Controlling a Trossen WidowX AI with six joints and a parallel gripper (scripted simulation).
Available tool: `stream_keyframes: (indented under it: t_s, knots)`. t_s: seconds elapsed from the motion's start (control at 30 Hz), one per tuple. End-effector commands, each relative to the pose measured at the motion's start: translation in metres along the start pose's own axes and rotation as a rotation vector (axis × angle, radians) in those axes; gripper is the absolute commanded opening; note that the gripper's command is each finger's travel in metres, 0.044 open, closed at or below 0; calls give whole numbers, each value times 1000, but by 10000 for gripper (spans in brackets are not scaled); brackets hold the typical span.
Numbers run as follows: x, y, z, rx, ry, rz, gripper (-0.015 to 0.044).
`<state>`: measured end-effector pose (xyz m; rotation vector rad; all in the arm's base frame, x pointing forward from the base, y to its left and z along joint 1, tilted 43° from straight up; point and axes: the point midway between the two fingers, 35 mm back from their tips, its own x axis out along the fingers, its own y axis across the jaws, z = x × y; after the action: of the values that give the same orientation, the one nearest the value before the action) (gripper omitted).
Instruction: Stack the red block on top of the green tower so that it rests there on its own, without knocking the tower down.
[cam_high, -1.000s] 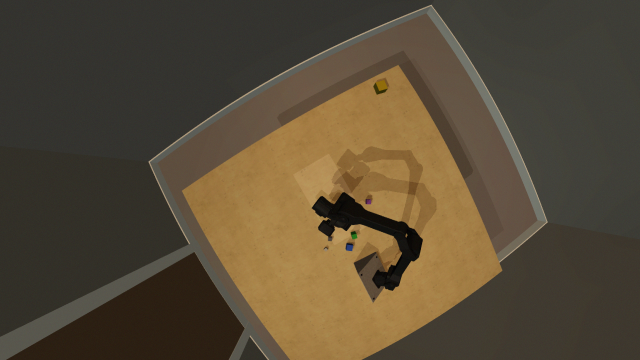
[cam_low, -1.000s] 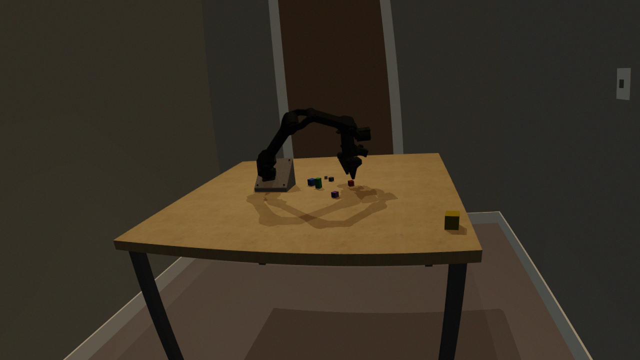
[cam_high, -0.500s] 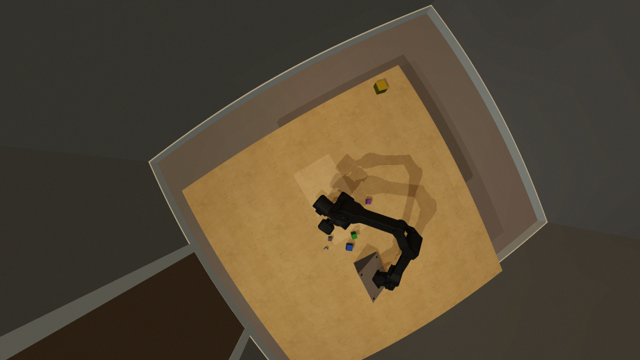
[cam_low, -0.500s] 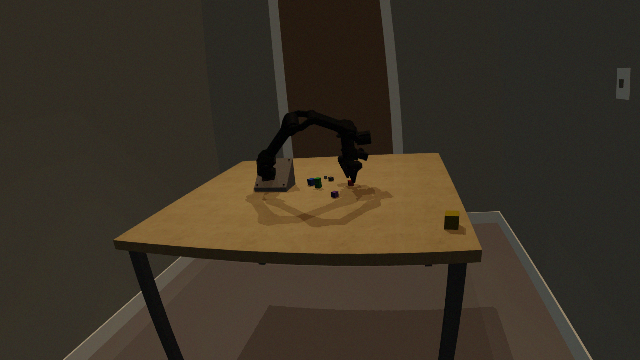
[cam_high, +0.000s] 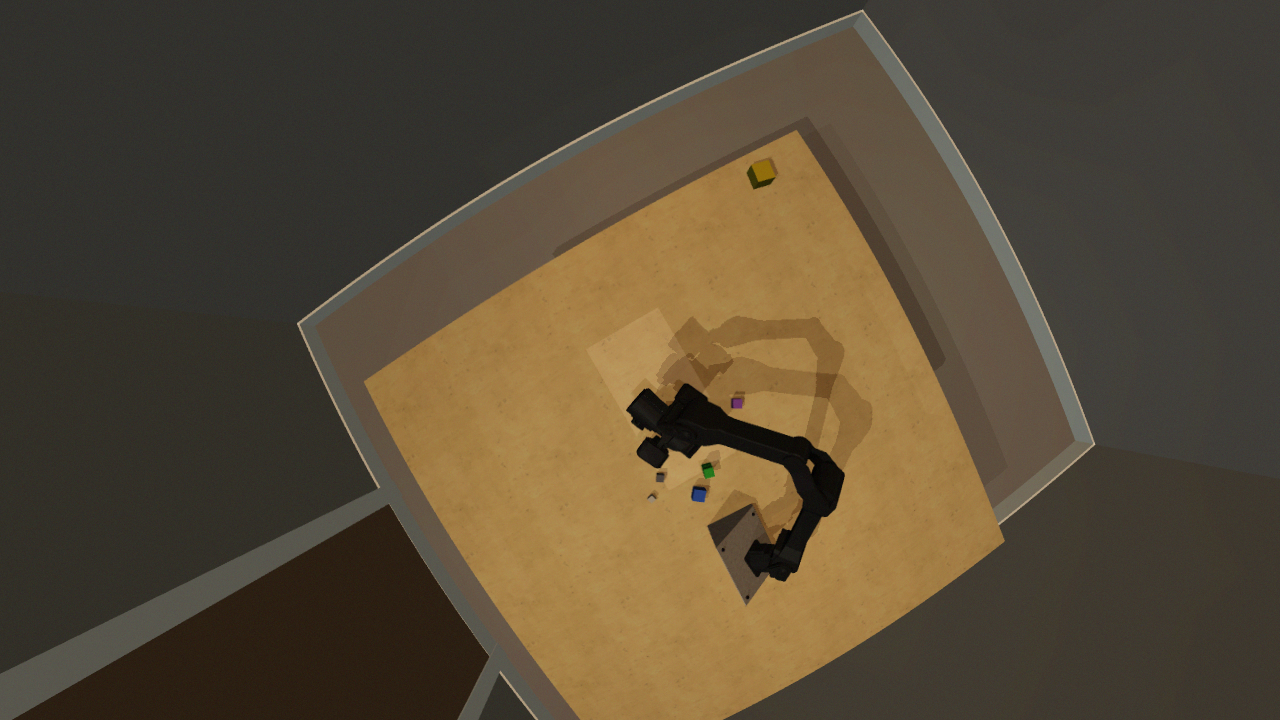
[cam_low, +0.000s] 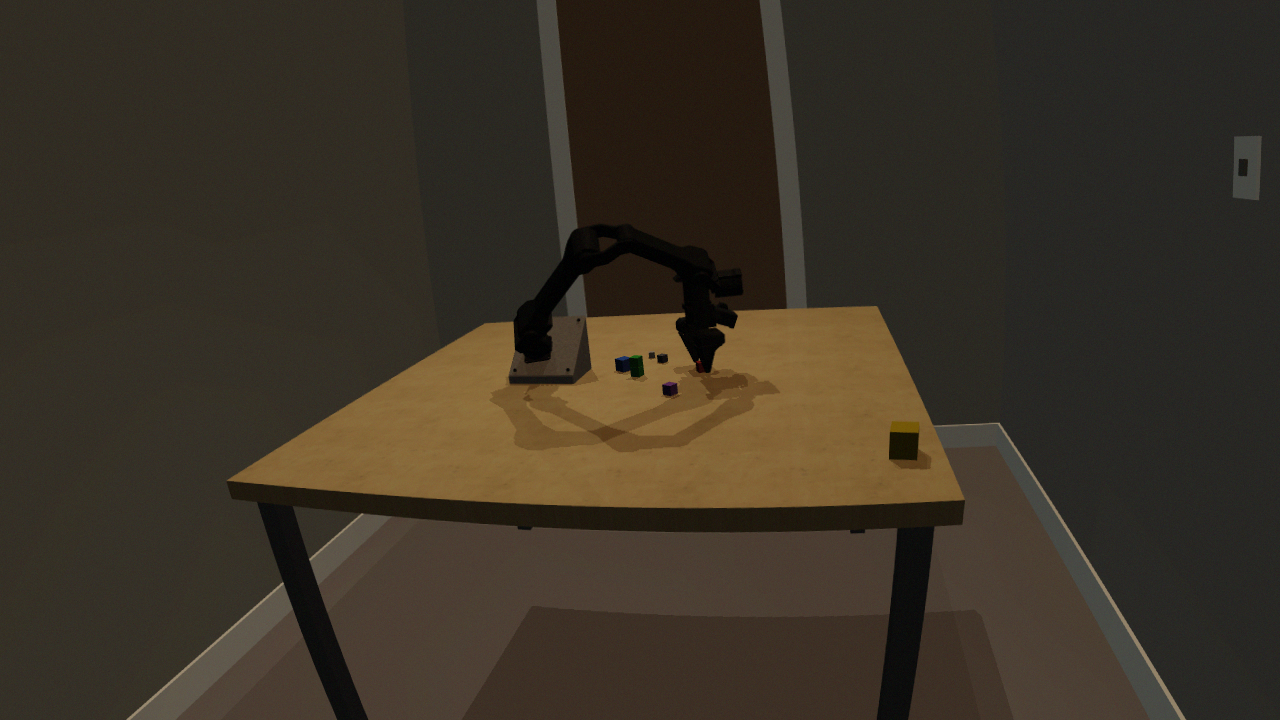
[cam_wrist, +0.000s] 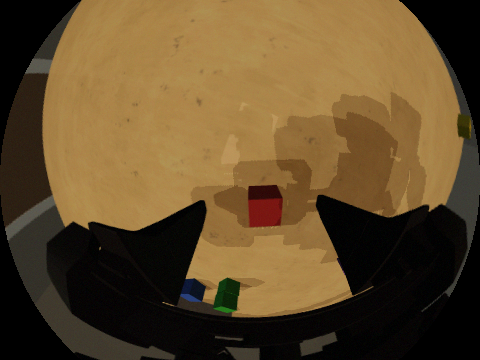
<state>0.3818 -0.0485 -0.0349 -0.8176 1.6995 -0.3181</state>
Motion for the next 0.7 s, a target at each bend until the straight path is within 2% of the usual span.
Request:
stream_keyframes:
  t_s: [0.0,0.1,0.53,0.67]
  knots:
    - [1,-1,0,-3,0,-4,440]
    - [0,-1,0,-3,0,-4,440]
    - [0,-1,0,-3,0,-4,99]
    - [0,-1,0,-3,0,-4,72]
